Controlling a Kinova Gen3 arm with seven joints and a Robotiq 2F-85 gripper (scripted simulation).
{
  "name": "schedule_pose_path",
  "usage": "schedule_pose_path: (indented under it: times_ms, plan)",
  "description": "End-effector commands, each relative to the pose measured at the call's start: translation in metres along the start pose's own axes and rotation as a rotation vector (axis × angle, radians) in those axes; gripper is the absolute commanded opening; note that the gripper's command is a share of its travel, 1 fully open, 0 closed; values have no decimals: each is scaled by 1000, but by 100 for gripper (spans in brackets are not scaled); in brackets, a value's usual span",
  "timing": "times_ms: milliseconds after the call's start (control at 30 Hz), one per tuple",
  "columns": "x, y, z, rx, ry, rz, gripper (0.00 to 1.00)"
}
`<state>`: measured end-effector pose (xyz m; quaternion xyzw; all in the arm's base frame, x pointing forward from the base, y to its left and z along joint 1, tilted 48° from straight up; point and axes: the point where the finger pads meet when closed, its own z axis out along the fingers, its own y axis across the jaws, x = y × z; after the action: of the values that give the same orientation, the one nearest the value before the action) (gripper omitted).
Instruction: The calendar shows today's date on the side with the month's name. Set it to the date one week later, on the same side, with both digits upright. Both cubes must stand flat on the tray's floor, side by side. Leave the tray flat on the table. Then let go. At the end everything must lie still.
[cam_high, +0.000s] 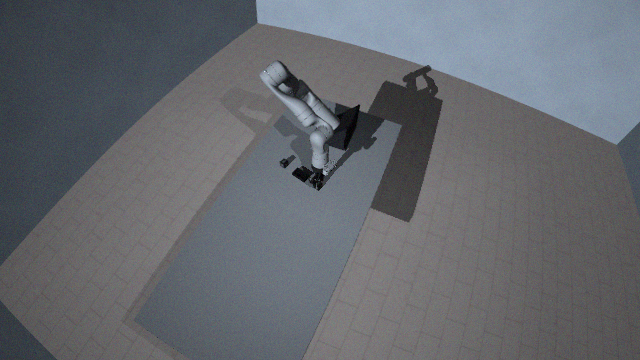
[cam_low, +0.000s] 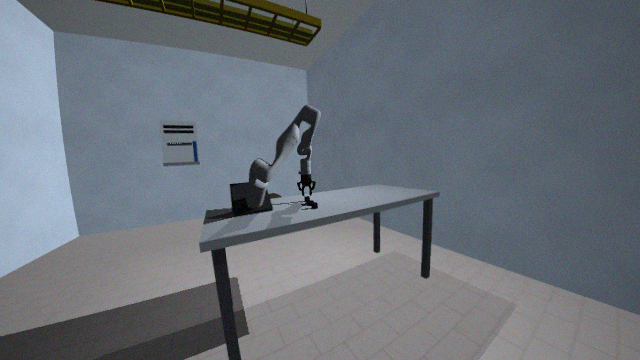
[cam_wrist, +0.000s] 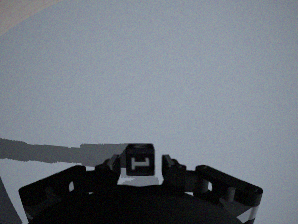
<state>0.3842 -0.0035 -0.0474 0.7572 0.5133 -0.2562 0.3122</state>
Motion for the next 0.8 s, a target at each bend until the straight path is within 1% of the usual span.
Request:
schedule_pose_path:
  times_ms: [0,167,233,433,767]
  plan:
    - [0,-1,4,1,-2,-1,48]
    - [0,-1,14,1,-2,-1,48]
    - [0,-1,14,1,-2,-1,48]
    - [0,-1,23,1,-2,-1,48]
    - [0,-1,25,1,-2,-1,48]
